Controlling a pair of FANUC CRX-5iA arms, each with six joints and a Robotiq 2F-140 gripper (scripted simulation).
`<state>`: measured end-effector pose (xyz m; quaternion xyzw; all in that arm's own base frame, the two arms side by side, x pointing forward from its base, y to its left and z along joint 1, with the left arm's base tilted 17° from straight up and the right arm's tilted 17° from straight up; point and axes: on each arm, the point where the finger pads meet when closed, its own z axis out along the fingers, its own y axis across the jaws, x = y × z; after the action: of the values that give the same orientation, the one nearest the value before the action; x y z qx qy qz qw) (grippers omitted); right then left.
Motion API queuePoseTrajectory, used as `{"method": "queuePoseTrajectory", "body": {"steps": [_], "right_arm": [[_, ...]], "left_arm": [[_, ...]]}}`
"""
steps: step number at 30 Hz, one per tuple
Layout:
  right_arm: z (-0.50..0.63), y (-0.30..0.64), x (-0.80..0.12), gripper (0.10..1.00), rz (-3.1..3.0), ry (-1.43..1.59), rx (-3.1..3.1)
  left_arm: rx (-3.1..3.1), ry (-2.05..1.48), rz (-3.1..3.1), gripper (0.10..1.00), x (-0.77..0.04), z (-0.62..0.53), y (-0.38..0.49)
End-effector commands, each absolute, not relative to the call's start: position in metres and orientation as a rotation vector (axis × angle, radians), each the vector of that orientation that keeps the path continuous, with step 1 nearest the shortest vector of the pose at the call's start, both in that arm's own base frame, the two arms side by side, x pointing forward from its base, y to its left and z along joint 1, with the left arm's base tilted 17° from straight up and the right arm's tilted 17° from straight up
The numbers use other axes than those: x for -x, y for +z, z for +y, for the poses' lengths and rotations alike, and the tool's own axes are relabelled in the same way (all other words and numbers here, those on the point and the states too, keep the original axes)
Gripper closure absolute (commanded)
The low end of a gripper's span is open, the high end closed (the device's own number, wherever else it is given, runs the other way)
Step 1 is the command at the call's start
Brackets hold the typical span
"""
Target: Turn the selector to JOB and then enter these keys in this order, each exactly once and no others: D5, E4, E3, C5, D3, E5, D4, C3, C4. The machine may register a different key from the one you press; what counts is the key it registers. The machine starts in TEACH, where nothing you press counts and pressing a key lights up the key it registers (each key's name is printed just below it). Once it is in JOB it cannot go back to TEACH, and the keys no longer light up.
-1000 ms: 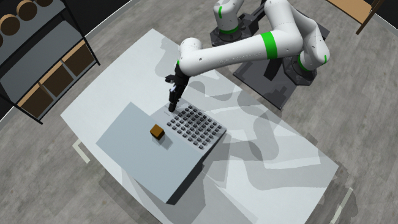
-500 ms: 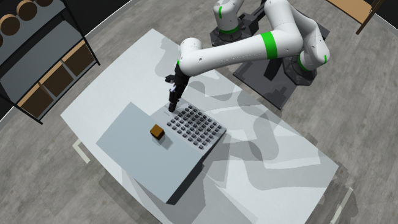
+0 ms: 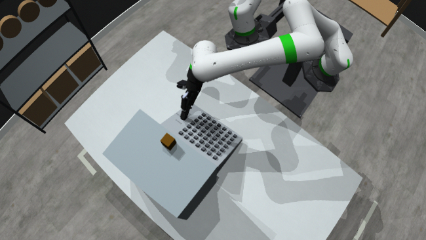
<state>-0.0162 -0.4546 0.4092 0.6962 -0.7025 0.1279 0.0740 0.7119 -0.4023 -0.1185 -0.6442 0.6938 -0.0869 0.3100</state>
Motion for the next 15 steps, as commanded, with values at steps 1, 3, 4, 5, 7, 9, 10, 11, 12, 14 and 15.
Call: {"method": "queuePoseTrajectory", "body": {"steps": [1,3,4,5,7,9,10,11,12,14,15], "right_arm": [[-0.4546,0.4100,0.0164,0.098,-2.108,0.385,-2.088],[-0.4546,0.4100,0.0164,0.098,-2.108,0.385,-2.088],[-0.4546,0.4100,0.0164,0.098,-2.108,0.385,-2.088],[-0.4546,0.4100,0.0164,0.098,-2.108,0.385,-2.088],[-0.4546,0.4100,0.0164,0.098,-2.108,0.385,-2.088],[-0.4546,0.4100,0.0164,0.098,-2.108,0.385,-2.088],[-0.4546,0.4100,0.0164,0.098,-2.108,0.385,-2.088],[-0.4546,0.4100,0.0164,0.098,-2.108,0.385,-2.088],[-0.4546,0.4100,0.0164,0.098,-2.108,0.385,-2.088],[-0.4546,0.4100,0.0164,0.098,-2.108,0.385,-2.088],[-0.4546,0.4100,0.0164,0.098,-2.108,0.385,-2.088]], "left_arm": [[1.701,-0.232,1.833,0.999,-0.7123,-0.4032,-0.1171],[1.701,-0.232,1.833,0.699,-0.7123,-0.4032,-0.1171],[1.701,-0.232,1.833,0.699,-0.7123,-0.4032,-0.1171],[1.701,-0.232,1.833,0.699,-0.7123,-0.4032,-0.1171],[1.701,-0.232,1.833,0.699,-0.7123,-0.4032,-0.1171],[1.701,-0.232,1.833,0.699,-0.7123,-0.4032,-0.1171],[1.701,-0.232,1.833,0.699,-0.7123,-0.4032,-0.1171],[1.701,-0.232,1.833,0.699,-0.7123,-0.4032,-0.1171],[1.701,-0.232,1.833,0.699,-0.7123,-0.4032,-0.1171],[1.701,-0.232,1.833,0.699,-0.7123,-0.4032,-0.1171],[1.701,-0.232,1.833,0.699,-0.7123,-0.4032,-0.1171]]}}
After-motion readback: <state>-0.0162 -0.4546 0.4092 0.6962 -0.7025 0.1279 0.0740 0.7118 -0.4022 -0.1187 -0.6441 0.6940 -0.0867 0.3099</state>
